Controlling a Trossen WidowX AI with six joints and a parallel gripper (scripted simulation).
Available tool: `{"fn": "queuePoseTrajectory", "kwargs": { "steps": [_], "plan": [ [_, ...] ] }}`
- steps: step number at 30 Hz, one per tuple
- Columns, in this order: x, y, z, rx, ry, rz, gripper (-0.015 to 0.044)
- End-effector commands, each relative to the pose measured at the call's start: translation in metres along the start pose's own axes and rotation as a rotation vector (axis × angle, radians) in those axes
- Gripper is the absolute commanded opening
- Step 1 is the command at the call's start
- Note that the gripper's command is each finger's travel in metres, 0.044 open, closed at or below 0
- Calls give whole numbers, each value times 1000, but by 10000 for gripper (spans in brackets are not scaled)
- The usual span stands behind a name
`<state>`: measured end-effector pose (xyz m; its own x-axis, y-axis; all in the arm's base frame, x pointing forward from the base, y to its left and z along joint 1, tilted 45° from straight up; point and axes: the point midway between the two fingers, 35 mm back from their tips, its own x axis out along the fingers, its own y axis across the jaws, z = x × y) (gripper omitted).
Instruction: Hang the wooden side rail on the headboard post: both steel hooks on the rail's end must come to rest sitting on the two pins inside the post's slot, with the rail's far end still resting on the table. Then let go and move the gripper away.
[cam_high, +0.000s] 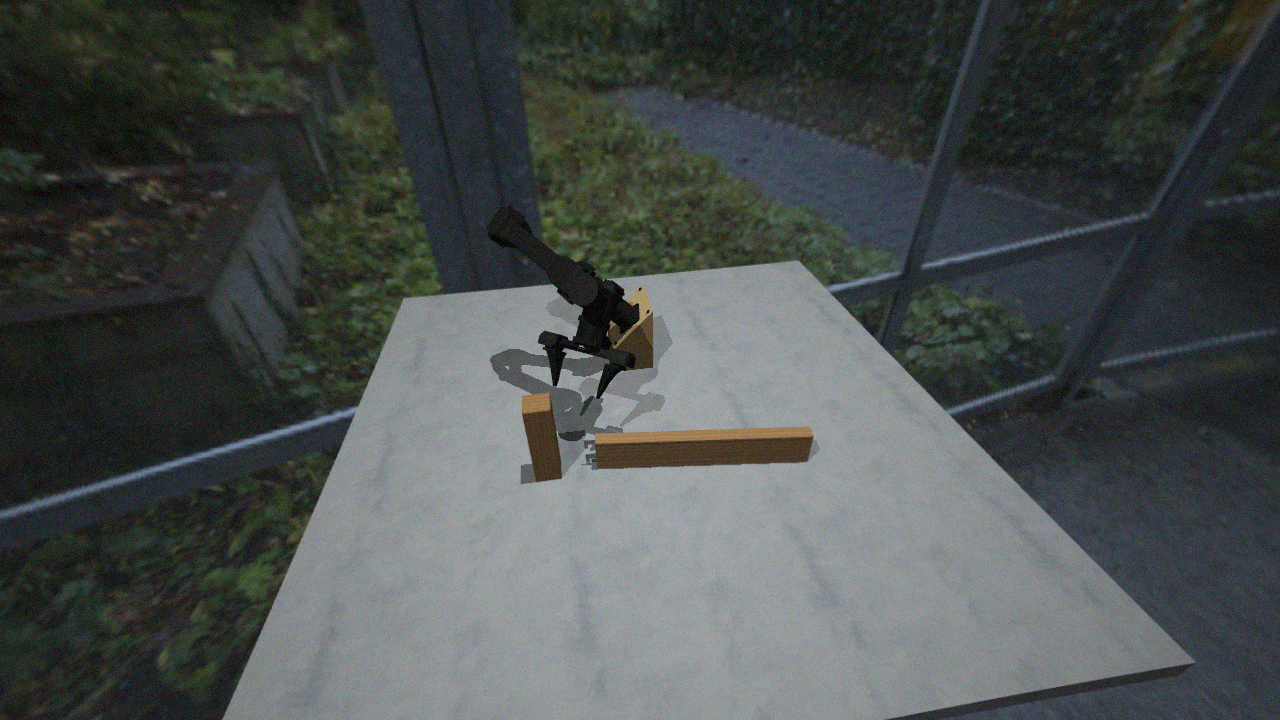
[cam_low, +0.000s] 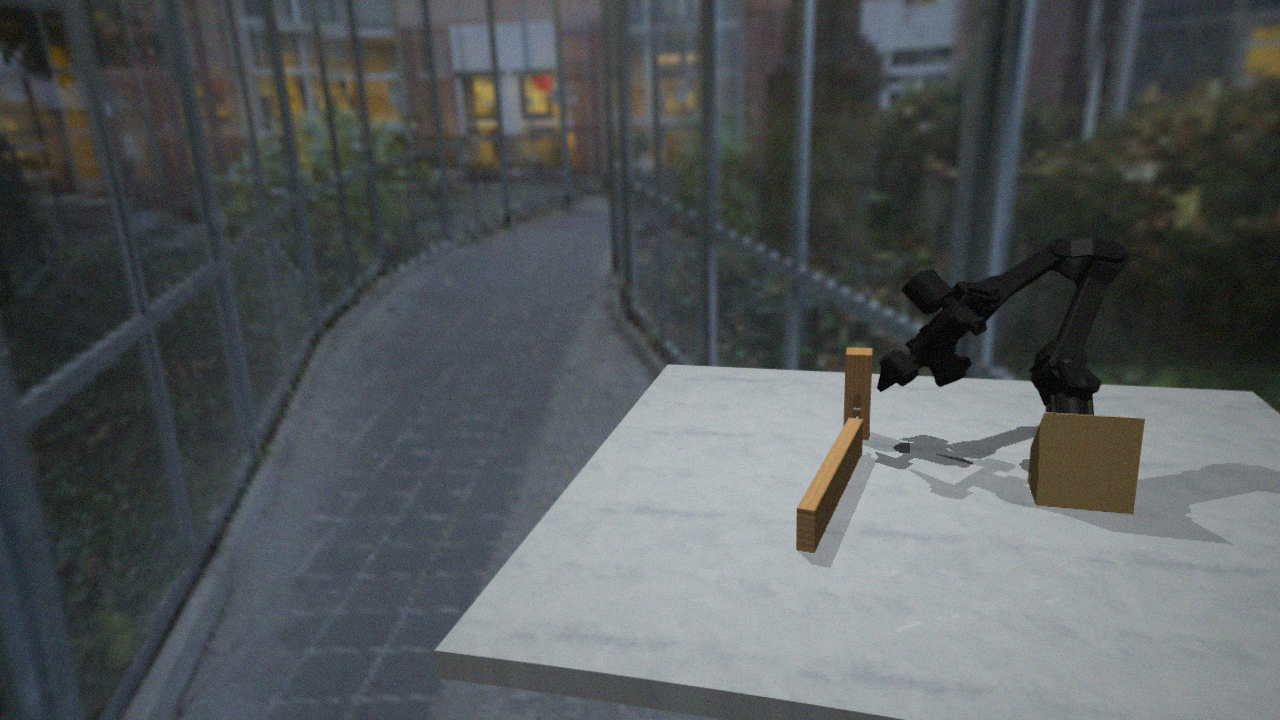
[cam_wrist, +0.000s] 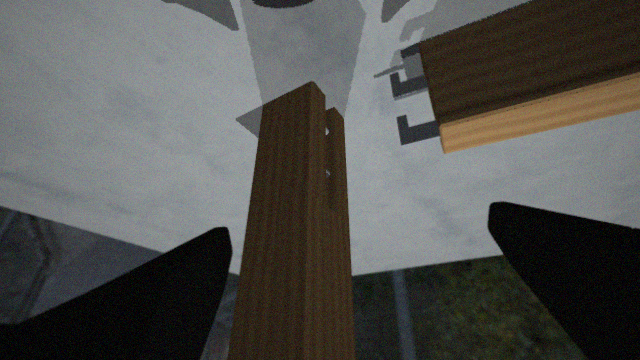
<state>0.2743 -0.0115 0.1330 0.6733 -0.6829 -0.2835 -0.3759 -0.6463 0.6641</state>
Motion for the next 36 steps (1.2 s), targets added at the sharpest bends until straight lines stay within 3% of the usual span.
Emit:
{"fn": "queuePoseTrajectory", "kwargs": {
  "steps": [1, 14, 25, 36],
  "plan": [
    [0, 0, 4, -4, -6, 6, 440],
    [1, -2, 2, -48, 0, 8, 440],
    [5, -21, -14, -760, 59, 87, 440],
    [6, -29, -18, -1449, 11, 206, 440]
  ]
}}
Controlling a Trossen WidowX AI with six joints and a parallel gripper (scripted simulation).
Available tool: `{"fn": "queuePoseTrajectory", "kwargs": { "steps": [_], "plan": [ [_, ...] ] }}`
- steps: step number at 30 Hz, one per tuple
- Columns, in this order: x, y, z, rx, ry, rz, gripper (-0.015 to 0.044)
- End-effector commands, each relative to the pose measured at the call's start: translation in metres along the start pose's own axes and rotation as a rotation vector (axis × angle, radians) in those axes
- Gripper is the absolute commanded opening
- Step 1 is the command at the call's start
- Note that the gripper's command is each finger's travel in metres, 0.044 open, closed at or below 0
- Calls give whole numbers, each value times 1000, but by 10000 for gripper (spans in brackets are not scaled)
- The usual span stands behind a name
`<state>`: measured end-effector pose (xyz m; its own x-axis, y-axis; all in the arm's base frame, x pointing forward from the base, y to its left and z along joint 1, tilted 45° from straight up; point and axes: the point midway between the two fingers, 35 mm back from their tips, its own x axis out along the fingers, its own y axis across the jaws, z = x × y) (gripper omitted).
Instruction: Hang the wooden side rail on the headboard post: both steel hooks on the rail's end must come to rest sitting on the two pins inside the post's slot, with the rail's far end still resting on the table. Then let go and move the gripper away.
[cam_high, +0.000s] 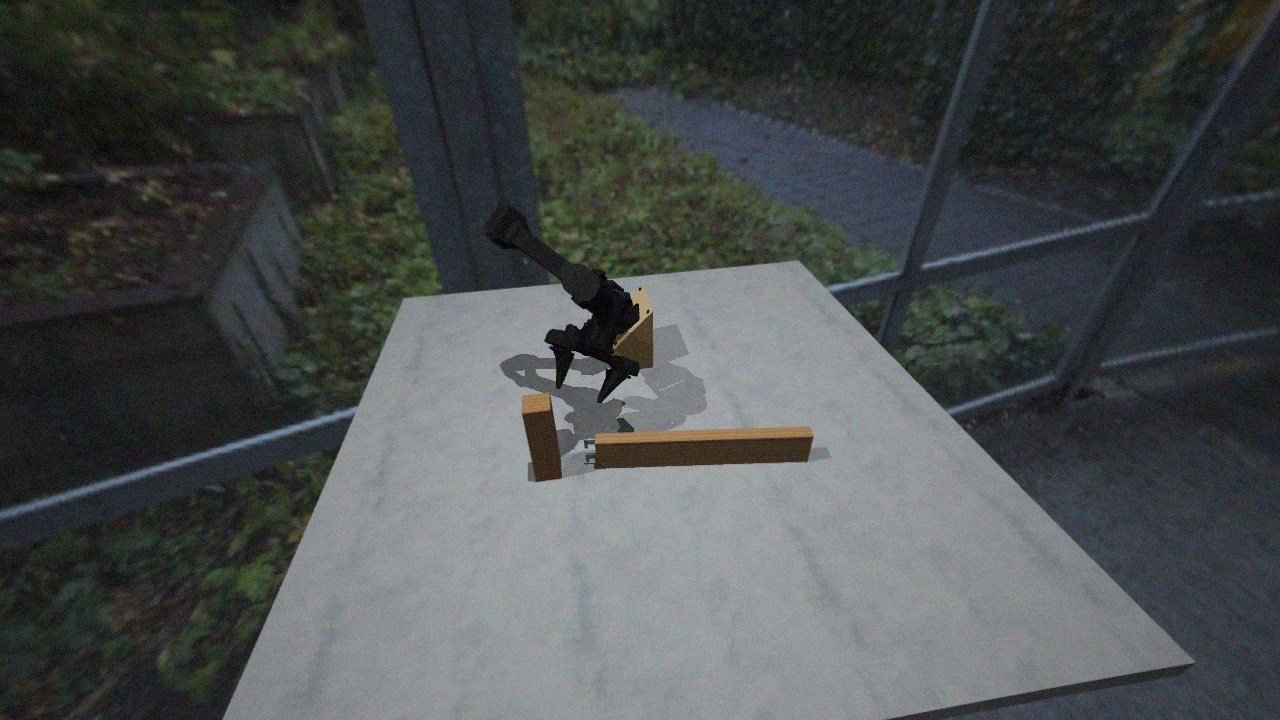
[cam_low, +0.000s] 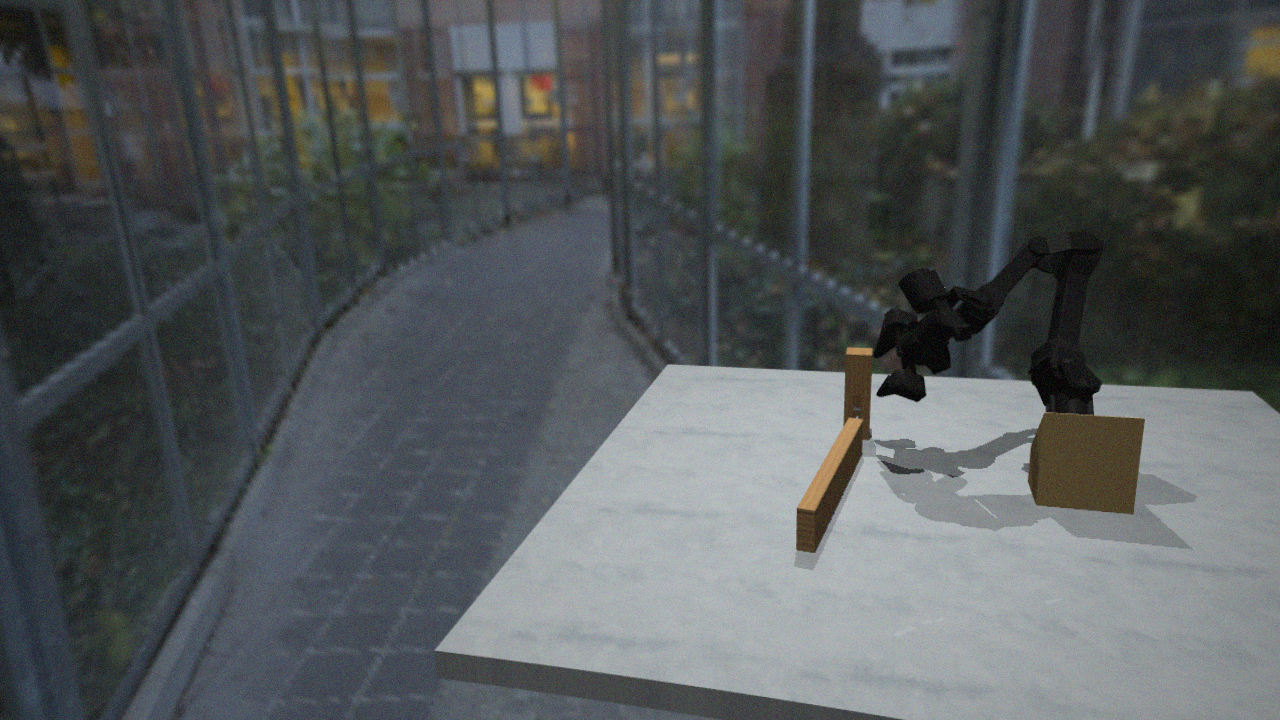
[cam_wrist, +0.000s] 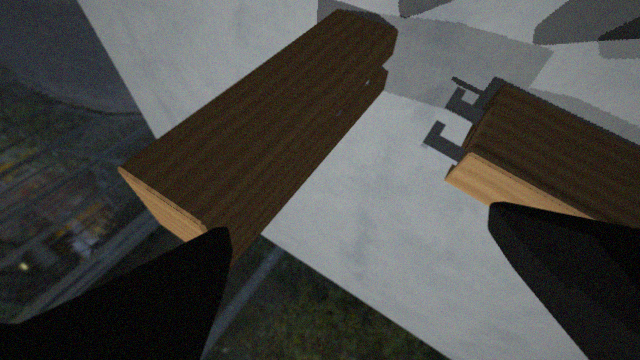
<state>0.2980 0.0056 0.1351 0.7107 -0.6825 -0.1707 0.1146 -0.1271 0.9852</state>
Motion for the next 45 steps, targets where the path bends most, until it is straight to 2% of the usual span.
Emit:
{"fn": "queuePoseTrajectory", "kwargs": {
  "steps": [1, 18, 37, 45],
  "plan": [
    [2, -11, -5, -688, -61, 65, 440],
    [0, -15, -2, -1315, -161, 67, 440],
    [-4, -21, 10, -2026, -263, -31, 440],
    [-4, -21, 10, -2055, -266, -37, 440]
  ]
}}
